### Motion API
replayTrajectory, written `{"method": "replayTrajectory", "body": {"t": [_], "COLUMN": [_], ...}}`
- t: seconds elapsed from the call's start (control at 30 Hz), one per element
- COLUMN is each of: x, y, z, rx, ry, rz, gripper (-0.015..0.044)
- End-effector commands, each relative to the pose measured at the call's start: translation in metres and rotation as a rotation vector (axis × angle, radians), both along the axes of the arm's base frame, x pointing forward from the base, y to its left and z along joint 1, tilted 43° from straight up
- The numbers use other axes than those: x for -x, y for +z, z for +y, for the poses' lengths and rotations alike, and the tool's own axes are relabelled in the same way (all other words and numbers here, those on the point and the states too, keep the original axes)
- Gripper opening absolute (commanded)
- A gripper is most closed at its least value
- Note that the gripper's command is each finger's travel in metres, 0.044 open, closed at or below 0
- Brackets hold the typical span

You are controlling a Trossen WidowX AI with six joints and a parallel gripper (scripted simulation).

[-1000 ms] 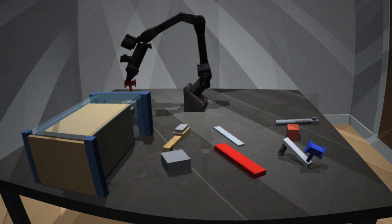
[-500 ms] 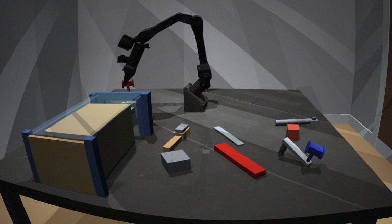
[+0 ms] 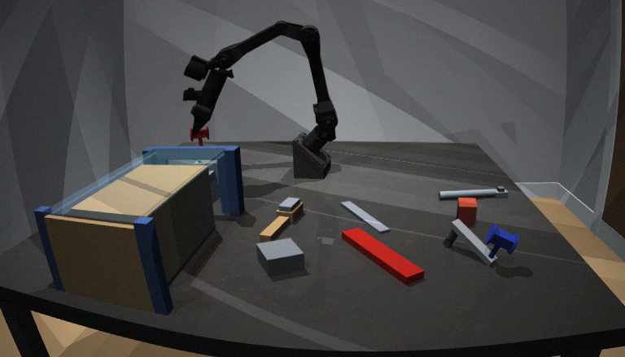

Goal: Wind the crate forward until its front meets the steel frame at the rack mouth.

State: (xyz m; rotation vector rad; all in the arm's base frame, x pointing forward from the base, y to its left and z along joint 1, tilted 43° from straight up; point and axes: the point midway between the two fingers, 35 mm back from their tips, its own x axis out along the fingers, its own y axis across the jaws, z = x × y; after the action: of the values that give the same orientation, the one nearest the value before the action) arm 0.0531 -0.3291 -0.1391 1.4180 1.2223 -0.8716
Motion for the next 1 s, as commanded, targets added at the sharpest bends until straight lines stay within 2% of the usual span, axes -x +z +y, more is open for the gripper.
{"method": "replayTrajectory", "body": {"t": [0.0, 0.97], "x": [-0.018, -0.046], "y": [-0.014, -0.021], "z": [0.0, -0.016], "rx": [-0.01, -0.009], "ry": [0.019, 0.019], "rz": [-0.025, -0.028], "gripper": [0.0, 0.0]}}
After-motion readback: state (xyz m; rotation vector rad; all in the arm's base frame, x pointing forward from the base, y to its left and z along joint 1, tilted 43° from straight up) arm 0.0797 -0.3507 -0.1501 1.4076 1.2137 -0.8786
